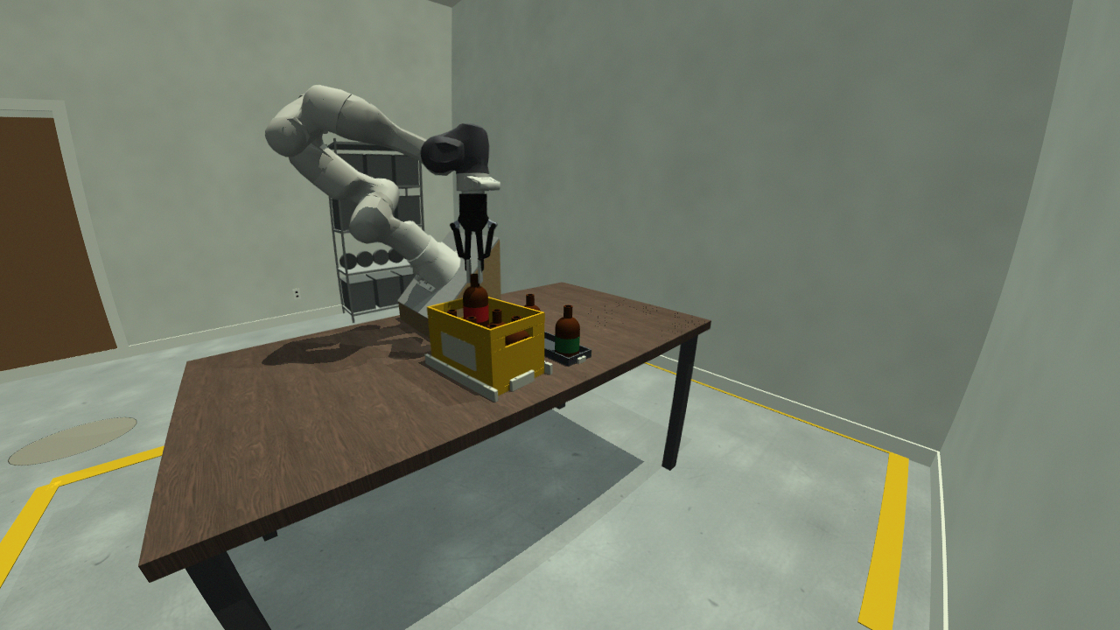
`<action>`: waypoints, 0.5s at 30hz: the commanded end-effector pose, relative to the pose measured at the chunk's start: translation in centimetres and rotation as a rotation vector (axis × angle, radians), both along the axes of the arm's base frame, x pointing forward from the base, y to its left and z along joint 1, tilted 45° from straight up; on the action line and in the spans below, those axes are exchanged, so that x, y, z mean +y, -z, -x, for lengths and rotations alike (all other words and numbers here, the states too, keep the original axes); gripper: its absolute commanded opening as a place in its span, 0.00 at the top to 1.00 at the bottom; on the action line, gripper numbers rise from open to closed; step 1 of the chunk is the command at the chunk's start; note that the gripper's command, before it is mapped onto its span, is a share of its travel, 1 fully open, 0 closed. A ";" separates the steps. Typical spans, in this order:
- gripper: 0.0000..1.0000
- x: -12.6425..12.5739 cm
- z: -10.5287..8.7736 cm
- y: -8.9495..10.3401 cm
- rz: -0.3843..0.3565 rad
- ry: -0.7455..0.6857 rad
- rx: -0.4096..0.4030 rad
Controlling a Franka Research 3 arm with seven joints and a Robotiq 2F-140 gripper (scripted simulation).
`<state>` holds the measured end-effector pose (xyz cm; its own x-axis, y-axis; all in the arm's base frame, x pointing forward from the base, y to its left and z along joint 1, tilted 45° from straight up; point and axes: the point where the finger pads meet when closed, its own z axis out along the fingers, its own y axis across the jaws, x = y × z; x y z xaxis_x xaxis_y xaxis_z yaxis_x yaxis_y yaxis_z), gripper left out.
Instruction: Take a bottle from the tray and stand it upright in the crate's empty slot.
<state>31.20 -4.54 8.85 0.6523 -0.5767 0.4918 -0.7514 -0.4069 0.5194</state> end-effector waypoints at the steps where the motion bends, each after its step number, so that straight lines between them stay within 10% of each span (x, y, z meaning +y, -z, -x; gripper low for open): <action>1: 1.00 -0.1 -0.2 0.2 -0.005 0.001 -0.011; 15: 1.00 -1.2 -0.1 1.4 -0.005 0.001 -0.011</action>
